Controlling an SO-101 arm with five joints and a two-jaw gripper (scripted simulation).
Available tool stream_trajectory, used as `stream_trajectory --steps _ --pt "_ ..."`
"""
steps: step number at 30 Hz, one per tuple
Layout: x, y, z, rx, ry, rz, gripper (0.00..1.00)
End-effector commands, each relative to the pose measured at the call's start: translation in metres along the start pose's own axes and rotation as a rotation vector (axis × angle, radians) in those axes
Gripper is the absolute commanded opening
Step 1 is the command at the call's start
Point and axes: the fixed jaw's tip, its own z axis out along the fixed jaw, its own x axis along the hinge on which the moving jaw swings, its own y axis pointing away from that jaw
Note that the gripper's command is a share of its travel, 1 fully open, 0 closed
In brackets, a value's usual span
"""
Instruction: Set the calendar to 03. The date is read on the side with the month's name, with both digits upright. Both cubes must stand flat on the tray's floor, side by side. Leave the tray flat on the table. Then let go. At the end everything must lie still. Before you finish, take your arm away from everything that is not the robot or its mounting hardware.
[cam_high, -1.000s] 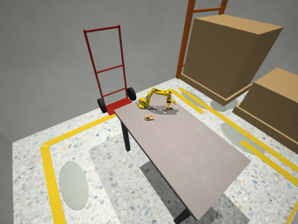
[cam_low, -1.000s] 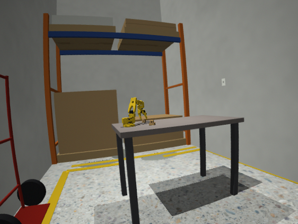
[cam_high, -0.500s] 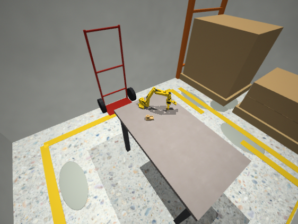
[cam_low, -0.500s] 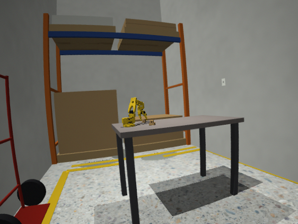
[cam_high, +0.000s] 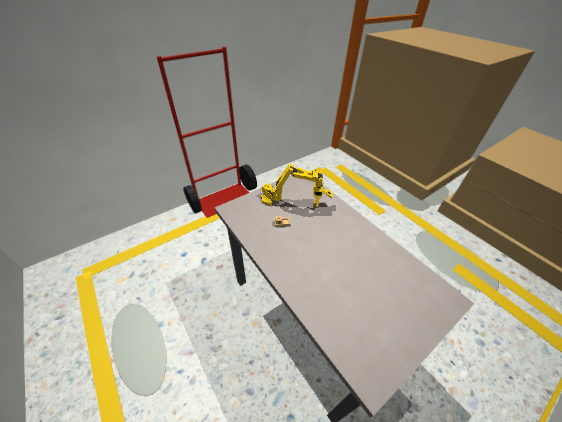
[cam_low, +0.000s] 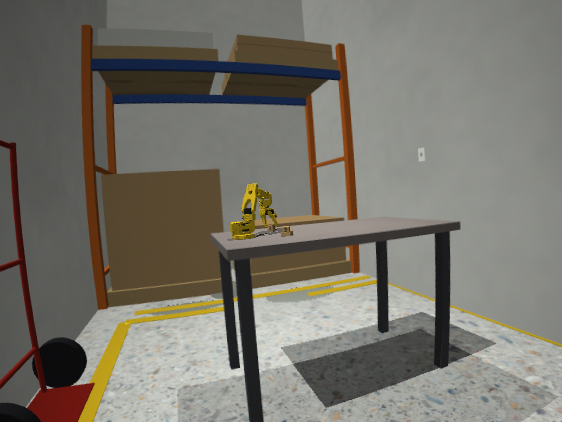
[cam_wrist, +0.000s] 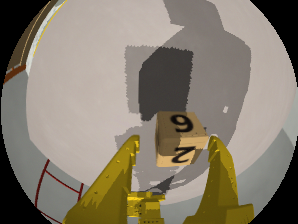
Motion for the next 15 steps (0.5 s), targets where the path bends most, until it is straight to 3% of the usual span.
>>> stream_trajectory --steps 1,15 --pt "-0.0036 -0.0001 -0.0043 -0.002 -0.030 0.002 0.32" --pt "-0.0037 -0.0053 -0.0043 -0.002 -0.030 0.002 0.23"
